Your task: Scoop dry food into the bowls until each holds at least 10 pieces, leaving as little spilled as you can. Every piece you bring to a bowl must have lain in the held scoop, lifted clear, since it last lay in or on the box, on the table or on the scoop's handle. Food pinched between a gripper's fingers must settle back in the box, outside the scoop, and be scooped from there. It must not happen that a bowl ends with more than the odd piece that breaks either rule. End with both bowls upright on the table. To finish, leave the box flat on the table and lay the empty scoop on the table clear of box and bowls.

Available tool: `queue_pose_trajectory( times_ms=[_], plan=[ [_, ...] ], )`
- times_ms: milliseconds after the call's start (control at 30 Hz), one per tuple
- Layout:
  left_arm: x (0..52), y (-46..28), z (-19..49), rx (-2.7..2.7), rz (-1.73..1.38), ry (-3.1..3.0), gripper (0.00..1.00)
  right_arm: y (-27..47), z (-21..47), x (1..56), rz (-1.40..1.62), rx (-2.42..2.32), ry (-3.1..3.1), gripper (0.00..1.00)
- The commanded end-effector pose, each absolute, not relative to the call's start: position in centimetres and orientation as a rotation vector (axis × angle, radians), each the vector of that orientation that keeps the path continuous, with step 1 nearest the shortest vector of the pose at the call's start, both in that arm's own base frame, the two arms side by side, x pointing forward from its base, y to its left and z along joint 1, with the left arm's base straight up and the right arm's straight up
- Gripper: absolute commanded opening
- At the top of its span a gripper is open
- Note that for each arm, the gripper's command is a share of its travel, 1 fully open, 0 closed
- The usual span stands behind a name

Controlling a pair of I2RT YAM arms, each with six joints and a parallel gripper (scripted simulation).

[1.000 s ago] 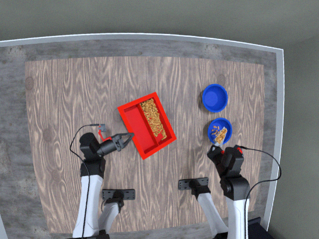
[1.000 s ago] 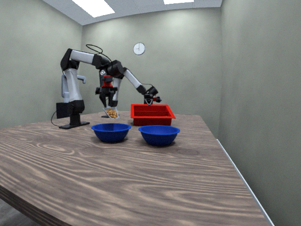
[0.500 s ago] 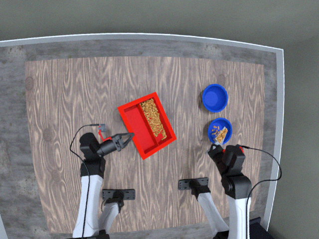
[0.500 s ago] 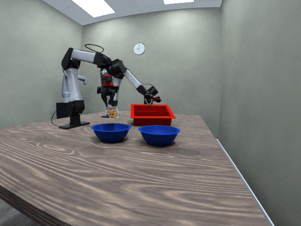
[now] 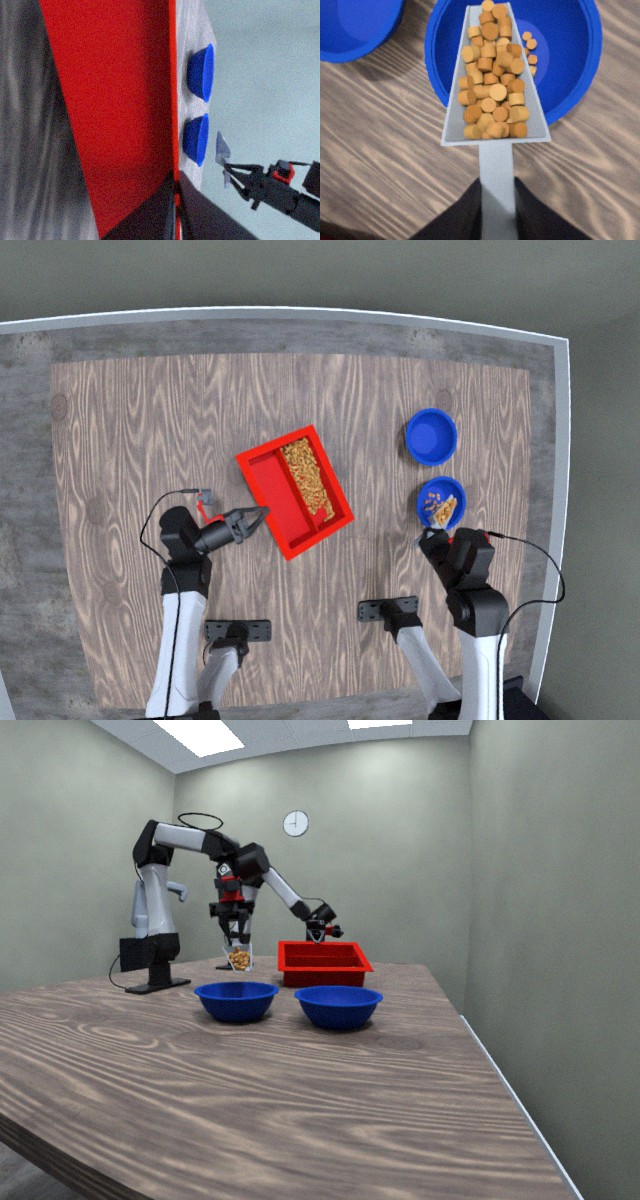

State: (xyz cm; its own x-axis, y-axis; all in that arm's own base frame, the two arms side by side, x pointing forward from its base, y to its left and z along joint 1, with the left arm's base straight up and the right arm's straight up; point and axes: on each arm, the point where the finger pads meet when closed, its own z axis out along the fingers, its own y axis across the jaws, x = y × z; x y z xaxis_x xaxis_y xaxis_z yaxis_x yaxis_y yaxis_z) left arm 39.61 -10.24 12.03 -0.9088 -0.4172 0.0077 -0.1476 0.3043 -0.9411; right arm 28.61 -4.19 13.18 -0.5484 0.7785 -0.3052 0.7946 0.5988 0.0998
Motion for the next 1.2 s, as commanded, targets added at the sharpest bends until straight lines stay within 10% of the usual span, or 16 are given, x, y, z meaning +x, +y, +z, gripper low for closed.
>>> queue_pose_trajectory(
  times_ms=[0, 1167],
  plan=[
    [40.6, -10.6, 16.0, -0.371, -1.645, 2.254, 0.00, -4.2, 14.5, 29.2, -0.038, 1.323, 2.476, 0.00],
    [40.6, -10.6, 16.0, -0.371, -1.645, 2.254, 0.00, -4.4, 14.5, 29.6, -0.037, 1.292, 2.437, 0.00]
  ],
)
